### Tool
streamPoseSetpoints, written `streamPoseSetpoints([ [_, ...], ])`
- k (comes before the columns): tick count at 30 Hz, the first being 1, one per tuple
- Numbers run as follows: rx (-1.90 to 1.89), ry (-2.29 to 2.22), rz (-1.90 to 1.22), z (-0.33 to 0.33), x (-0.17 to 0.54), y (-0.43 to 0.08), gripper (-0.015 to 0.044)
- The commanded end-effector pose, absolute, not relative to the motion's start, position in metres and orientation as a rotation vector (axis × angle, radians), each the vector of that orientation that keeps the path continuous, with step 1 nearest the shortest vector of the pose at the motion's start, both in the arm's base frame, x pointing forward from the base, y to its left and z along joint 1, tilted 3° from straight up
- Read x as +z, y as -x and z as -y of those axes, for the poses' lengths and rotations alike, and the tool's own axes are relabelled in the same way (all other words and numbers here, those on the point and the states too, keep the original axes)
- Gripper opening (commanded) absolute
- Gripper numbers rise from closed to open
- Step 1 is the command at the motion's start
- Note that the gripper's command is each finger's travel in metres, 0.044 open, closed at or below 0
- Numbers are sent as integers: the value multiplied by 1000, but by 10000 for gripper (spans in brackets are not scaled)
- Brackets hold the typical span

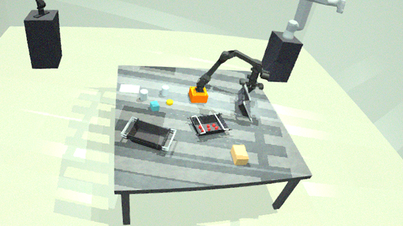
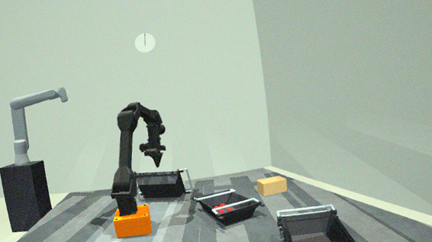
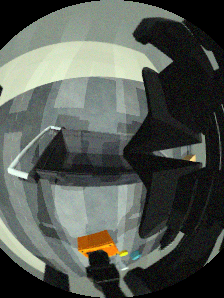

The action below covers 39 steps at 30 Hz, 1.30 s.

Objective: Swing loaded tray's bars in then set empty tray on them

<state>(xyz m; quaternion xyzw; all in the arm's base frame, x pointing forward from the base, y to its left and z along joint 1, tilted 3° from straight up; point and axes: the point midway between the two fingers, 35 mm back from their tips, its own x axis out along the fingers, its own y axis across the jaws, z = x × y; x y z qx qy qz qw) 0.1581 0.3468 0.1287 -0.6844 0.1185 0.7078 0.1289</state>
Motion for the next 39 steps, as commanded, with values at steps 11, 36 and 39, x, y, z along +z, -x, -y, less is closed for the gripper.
streamPoseSetpoints([
  [11,2060,1991,-339,-344,91,-155,0],
  [36,2062,1992,-342,-310,90,-142,0],
  [39,2062,1992,-342,-305,90,-141,0],
])
